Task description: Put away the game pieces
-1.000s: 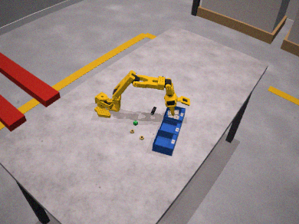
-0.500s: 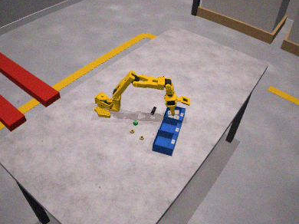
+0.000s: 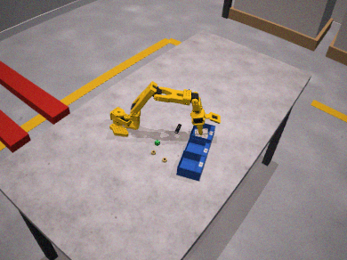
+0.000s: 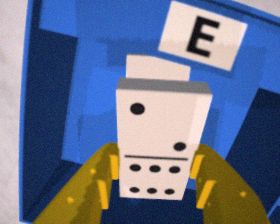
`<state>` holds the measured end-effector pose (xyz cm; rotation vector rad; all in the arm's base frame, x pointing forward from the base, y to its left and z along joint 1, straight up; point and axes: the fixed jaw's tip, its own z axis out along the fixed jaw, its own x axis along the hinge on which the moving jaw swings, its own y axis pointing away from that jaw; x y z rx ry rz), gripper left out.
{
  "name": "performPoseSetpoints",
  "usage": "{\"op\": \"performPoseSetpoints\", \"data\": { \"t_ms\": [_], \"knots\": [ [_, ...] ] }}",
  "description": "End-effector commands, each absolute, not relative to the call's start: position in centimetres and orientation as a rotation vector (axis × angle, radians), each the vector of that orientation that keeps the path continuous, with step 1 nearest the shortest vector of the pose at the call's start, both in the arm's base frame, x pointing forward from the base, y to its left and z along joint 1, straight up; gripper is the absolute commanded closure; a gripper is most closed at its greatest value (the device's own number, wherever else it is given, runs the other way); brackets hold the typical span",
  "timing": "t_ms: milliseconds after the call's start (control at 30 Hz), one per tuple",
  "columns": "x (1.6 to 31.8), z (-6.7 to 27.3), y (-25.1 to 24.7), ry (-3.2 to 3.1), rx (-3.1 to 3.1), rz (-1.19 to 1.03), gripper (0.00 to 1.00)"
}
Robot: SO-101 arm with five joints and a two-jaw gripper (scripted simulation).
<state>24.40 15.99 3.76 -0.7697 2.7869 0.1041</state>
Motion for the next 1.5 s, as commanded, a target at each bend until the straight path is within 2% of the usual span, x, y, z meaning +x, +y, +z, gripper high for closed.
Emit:
{"op": "performPoseSetpoints", "data": {
  "t_ms": [0,1467],
  "knots": [
    [24.9,5.5,16.6,2.703,-0.772,0.135,1.0],
    [25.0,3.8,16.6,2.703,-0.772,0.135,1.0]
  ]
}}
